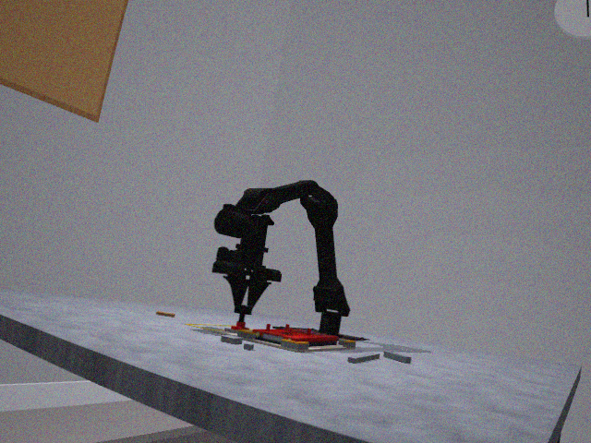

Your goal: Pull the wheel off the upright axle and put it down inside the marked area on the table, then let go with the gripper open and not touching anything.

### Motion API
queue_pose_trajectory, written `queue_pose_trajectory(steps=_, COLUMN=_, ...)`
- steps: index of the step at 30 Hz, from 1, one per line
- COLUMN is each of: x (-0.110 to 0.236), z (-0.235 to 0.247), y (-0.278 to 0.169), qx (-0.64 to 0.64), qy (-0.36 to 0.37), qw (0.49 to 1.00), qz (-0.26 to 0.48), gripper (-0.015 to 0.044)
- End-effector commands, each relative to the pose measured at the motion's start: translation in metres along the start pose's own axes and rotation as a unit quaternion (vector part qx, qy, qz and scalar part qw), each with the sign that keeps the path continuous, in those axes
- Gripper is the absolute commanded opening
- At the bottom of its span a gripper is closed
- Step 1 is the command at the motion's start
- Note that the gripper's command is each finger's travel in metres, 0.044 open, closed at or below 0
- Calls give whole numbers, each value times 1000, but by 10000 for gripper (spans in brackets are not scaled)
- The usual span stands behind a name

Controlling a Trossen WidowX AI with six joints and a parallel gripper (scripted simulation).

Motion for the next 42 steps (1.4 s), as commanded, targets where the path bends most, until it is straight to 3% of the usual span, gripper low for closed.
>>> queue_pose_trajectory(steps=1, x=5, z=1, y=0, qx=1, qy=4, qw=1000, qz=-1, gripper=0)
queue_pose_trajectory(steps=42, x=30, z=0, y=0, qx=2, qy=3, qw=1000, qz=-1, gripper=0)
Point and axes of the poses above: the point midway between the two fingers, 35 mm back from their tips, its own x axis back along the fingers, its own z axis across the jaws, y = z × x, the point moved 9 cm from there along x, back along the fingers, and after that the axes turned 8 degrees about -x, right-handed, at the moved point
